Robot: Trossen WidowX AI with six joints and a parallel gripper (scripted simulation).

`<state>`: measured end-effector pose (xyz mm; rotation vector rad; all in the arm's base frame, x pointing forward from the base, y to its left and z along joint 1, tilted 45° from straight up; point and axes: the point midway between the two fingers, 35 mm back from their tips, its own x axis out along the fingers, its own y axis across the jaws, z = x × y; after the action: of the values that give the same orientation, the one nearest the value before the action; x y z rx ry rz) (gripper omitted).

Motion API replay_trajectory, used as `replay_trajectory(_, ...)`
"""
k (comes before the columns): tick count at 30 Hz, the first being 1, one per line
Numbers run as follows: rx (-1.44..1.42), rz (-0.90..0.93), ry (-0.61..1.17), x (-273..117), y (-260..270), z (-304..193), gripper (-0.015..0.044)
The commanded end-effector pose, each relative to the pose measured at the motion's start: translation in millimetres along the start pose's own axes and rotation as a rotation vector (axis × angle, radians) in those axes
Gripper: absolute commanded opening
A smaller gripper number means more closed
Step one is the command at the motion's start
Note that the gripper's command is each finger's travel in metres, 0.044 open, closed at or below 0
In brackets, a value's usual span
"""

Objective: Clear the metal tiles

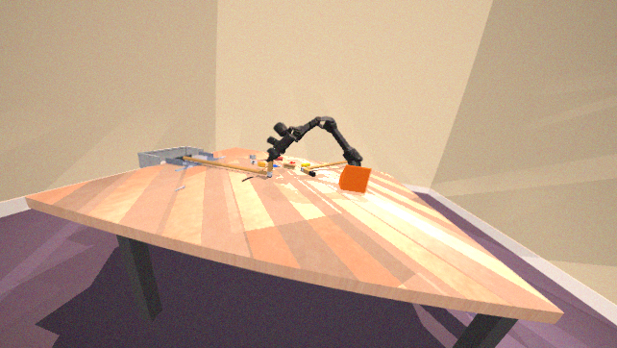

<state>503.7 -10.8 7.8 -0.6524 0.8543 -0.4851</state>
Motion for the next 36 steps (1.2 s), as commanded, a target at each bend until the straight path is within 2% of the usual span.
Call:
replay_trajectory(1, 0.000, 0.006, -0.013, -9, 4, -1, 0.0000)
replay_trajectory(36, 0.000, 0.009, -0.013, -43, 10, -43, 0.0000)
